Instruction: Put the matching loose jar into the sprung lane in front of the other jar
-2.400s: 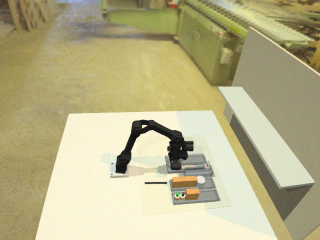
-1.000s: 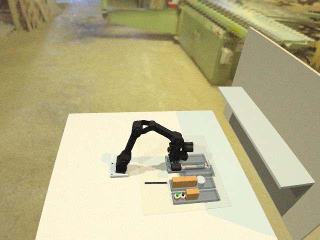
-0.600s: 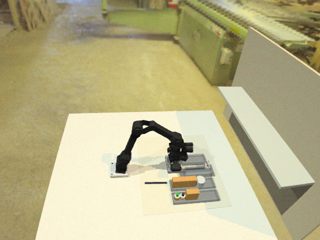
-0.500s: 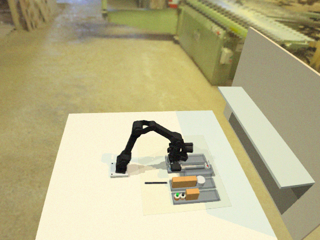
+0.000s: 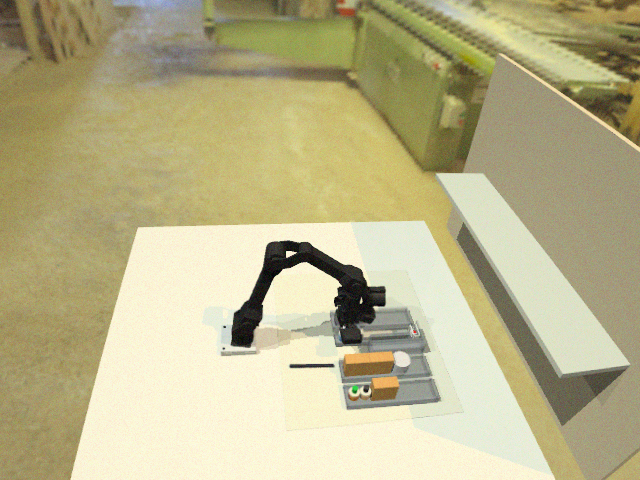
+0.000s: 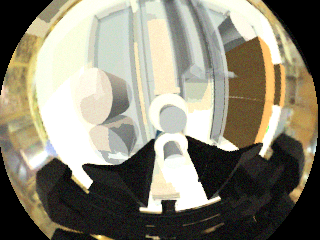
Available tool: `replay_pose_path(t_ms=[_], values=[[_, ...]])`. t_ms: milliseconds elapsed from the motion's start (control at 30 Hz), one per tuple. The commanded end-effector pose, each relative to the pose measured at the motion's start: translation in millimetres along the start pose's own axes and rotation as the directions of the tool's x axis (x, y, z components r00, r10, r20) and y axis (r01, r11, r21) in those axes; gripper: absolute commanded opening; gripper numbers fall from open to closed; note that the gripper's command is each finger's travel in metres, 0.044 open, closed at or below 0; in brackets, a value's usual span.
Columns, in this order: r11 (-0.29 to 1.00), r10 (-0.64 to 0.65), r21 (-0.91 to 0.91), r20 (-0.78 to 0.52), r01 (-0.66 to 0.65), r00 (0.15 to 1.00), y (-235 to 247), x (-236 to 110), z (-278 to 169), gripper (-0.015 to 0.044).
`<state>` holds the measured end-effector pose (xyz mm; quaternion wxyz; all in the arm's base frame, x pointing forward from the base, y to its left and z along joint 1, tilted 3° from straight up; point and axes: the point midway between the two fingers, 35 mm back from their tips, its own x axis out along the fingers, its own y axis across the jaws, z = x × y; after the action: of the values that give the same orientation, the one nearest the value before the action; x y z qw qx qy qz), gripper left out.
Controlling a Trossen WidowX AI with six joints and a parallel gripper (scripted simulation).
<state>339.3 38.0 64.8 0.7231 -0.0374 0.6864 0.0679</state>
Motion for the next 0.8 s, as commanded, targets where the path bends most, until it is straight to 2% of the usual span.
replay_pose_path(t_ms=[0, 767], values=[[1.0, 0.002, 0.003, 0.014, -0.002, 1.0, 0.4, 1.0, 2.9, 0.0], [1.0, 0.002, 0.003, 0.014, -0.002, 1.0, 0.4, 1.2, -1.1, 0.0]])
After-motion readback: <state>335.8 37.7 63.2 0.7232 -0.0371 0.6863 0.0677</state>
